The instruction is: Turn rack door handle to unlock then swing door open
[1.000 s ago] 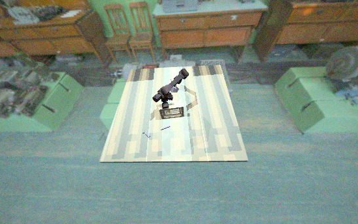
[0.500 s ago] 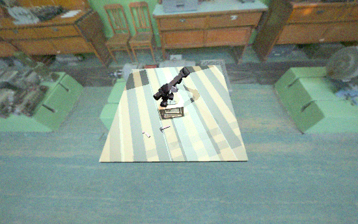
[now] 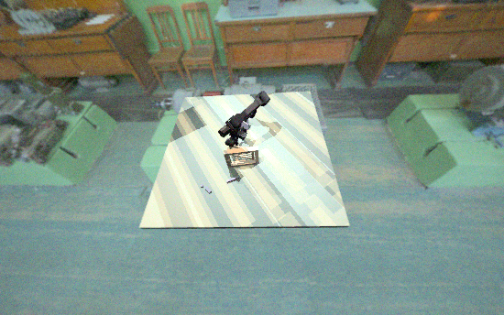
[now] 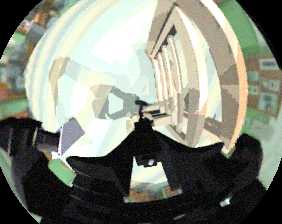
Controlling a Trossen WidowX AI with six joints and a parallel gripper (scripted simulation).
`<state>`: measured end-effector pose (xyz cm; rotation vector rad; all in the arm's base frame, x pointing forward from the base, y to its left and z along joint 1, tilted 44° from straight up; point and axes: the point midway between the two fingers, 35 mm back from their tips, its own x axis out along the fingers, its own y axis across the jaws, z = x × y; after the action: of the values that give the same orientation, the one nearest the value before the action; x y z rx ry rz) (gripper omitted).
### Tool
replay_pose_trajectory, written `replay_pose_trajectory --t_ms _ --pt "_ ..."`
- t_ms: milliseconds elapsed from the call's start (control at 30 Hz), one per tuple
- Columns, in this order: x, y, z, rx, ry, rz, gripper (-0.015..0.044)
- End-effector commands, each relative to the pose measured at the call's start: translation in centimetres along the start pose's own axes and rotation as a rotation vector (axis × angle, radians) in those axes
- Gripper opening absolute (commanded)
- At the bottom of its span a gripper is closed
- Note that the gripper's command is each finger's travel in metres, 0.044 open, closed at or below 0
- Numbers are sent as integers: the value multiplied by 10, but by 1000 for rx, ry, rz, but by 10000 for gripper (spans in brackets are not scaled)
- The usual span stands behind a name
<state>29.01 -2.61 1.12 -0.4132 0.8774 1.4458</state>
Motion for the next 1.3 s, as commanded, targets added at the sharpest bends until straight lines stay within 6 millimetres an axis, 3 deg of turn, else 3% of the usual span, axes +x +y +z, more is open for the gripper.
replay_pose_trajectory --t_ms 0,600,1267 --pt "0 9 2 79 -4 -4 19" --pt "0 53 19 380 -5 -1 19" --pt "0 91 50 696 -6 3 19"
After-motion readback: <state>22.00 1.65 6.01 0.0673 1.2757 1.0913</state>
